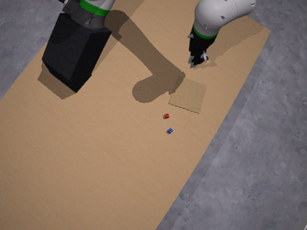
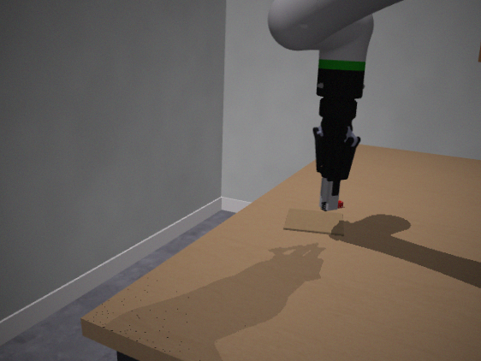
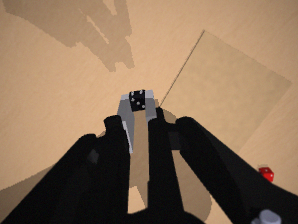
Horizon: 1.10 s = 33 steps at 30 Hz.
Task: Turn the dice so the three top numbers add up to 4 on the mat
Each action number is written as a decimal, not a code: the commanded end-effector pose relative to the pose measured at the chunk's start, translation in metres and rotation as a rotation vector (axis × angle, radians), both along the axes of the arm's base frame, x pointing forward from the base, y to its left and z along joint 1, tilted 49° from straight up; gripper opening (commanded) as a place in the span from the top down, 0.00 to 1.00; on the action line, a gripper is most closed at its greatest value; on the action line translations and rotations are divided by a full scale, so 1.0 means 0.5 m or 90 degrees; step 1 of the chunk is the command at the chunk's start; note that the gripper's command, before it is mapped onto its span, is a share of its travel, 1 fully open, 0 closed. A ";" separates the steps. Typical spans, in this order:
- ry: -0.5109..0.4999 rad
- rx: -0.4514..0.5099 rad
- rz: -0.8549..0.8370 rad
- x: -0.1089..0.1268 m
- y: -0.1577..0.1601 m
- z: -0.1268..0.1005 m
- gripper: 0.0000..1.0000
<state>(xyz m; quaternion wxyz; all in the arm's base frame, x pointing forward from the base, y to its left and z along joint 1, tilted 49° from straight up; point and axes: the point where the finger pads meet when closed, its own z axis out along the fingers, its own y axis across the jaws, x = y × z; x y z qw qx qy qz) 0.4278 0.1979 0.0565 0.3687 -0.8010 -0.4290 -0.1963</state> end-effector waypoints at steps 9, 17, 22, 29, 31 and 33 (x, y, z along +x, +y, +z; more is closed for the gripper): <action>0.000 0.001 0.000 0.000 -0.039 0.035 0.93; 0.003 0.001 -0.003 0.000 -0.039 0.035 0.93; 0.034 0.001 -0.029 0.002 -0.038 0.035 0.93; 0.112 0.000 -0.096 0.006 -0.036 0.038 0.93; 0.156 0.000 -0.133 0.009 -0.034 0.039 0.93; 0.181 0.000 -0.155 0.010 -0.033 0.039 0.93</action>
